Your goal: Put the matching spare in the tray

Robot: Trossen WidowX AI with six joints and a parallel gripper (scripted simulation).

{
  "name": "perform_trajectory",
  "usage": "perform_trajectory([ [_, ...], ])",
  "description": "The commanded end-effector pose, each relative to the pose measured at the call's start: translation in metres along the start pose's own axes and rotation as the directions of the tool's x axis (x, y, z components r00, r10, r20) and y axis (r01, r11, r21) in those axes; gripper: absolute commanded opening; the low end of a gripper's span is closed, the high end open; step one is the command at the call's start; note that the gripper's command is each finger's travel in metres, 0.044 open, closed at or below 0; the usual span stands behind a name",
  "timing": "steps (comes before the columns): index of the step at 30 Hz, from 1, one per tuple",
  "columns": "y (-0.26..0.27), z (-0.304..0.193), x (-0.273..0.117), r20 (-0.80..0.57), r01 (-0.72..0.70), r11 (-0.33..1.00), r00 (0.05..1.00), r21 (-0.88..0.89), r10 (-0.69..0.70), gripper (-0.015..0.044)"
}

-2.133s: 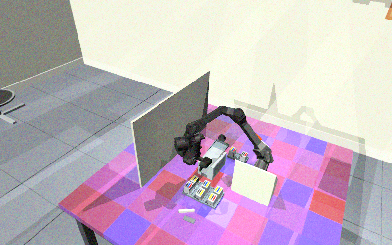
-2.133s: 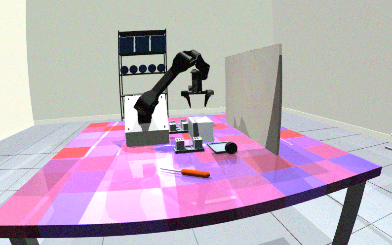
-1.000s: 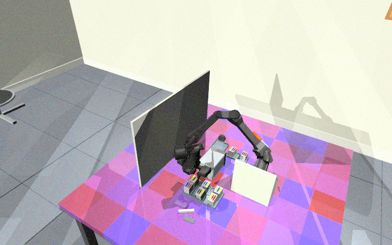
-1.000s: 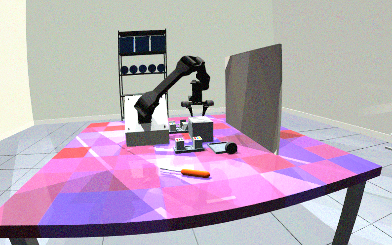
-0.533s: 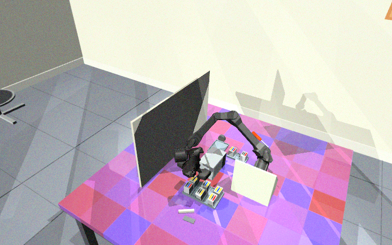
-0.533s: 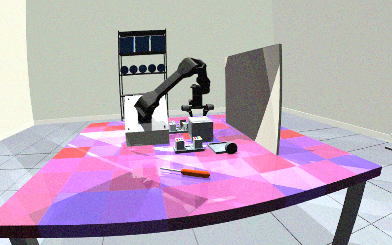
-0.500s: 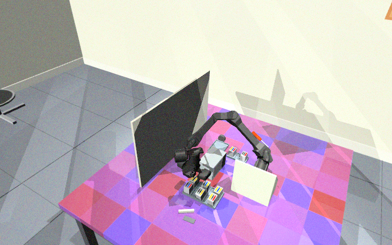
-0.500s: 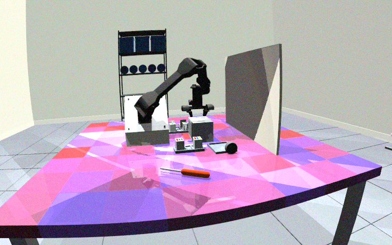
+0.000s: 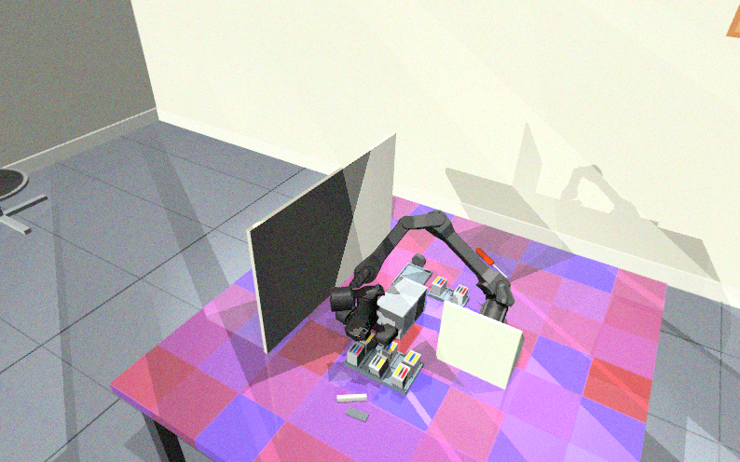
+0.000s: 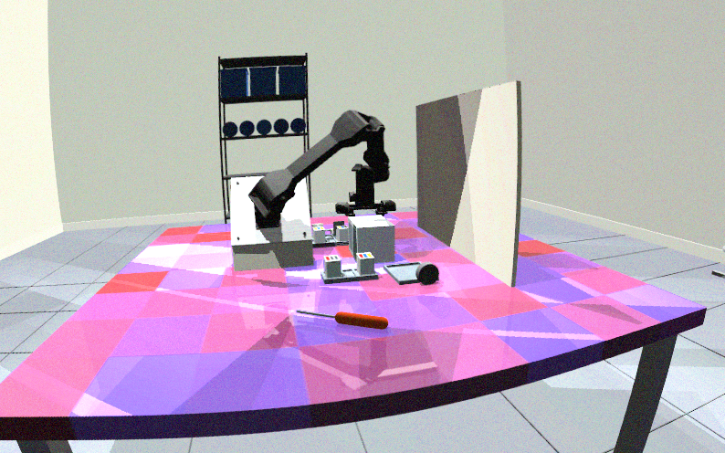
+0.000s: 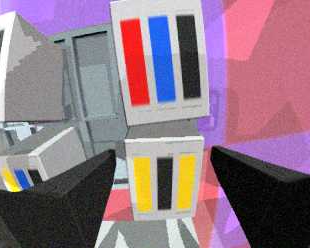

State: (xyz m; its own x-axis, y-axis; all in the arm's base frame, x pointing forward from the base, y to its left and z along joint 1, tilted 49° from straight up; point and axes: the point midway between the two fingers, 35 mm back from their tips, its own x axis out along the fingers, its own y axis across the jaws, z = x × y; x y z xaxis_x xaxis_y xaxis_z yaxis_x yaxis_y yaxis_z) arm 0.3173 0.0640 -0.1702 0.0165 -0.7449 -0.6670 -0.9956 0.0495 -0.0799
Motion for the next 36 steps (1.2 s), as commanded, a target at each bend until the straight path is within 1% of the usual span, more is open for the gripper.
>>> perform_trajectory([
  [1, 0.0021, -0.0030, 0.0087, -0.010, -0.002, 1.000, 1.000, -0.006, 0.002, 0.0300],
  [15, 0.0021, -0.0030, 0.0090, -0.010, -0.002, 1.000, 1.000, -0.006, 0.002, 0.0300],
  [21, 0.0021, -0.0021, 0.0080, -0.004, -0.005, 1.000, 1.000, -0.002, 0.005, 0.0143],
  [27, 0.0021, -0.0021, 0.0080, -0.004, -0.005, 1.000, 1.000, -0.002, 0.005, 0.0103],
  [31, 0.0021, -0.0021, 0.0080, -0.004, -0.005, 1.000, 1.000, -0.002, 0.005, 0.0000],
  [36, 0.0021, -0.0021, 0.0080, -0.004, -0.005, 1.000, 1.000, -0.002, 0.005, 0.0000],
])
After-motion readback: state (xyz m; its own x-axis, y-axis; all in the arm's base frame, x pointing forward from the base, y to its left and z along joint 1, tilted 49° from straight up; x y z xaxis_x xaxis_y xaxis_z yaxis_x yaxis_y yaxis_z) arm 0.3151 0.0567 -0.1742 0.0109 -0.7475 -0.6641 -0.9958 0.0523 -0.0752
